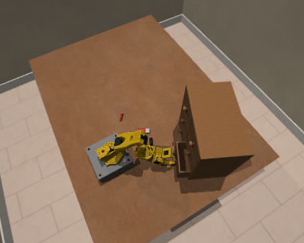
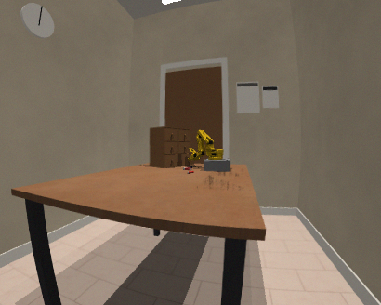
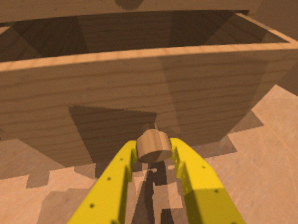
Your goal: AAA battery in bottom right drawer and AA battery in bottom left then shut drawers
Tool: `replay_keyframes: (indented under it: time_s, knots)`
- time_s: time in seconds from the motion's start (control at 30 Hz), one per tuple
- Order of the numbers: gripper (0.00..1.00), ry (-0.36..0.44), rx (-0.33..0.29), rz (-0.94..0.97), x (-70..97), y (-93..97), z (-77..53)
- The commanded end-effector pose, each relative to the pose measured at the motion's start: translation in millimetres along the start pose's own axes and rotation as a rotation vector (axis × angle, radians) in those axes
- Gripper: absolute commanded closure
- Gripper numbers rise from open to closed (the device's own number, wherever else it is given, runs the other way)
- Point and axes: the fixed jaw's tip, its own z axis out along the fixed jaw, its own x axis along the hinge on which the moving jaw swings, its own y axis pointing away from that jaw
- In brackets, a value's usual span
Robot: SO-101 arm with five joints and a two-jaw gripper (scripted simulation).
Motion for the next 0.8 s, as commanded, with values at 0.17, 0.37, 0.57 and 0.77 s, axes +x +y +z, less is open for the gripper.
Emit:
replay_keyframes:
  time_s: [0.17, 0.37, 0.57, 0.77]
  knots:
    - [1.0, 0.008, 0.011, 0.007, 3.7, -2.6, -7.0]
    - [1.0, 0.008, 0.012, 0.007, 4.1, -2.8, -8.1]
    - [1.0, 0.008, 0.012, 0.007, 4.1, -2.8, -8.1]
    - [1.0, 0.008, 0.012, 0.007, 4.3, -2.9, -8.7]
